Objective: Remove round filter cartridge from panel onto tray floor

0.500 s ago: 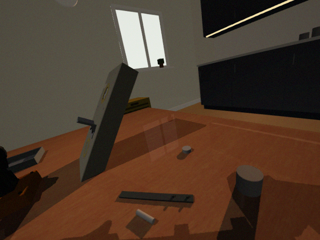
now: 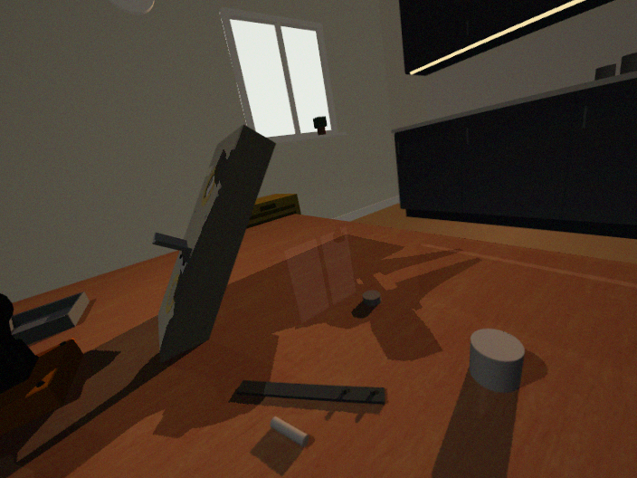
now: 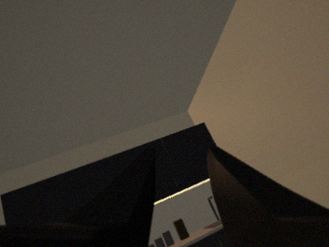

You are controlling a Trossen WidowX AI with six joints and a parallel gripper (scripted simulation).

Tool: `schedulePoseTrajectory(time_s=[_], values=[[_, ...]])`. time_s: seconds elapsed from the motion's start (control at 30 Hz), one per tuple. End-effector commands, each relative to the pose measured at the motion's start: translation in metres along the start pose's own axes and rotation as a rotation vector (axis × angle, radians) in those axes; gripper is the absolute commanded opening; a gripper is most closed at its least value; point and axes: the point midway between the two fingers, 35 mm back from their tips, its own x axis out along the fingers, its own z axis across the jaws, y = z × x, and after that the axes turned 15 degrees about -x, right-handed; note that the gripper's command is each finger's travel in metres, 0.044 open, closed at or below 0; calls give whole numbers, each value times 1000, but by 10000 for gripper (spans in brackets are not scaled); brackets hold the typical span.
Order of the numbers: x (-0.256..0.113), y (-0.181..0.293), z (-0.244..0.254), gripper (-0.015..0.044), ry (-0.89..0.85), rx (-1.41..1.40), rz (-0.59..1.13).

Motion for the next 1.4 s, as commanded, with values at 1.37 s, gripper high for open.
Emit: schedulePoseTrajectory(time_s=[1.37], values=[[-142, 473, 89, 104, -132, 98, 1403]])
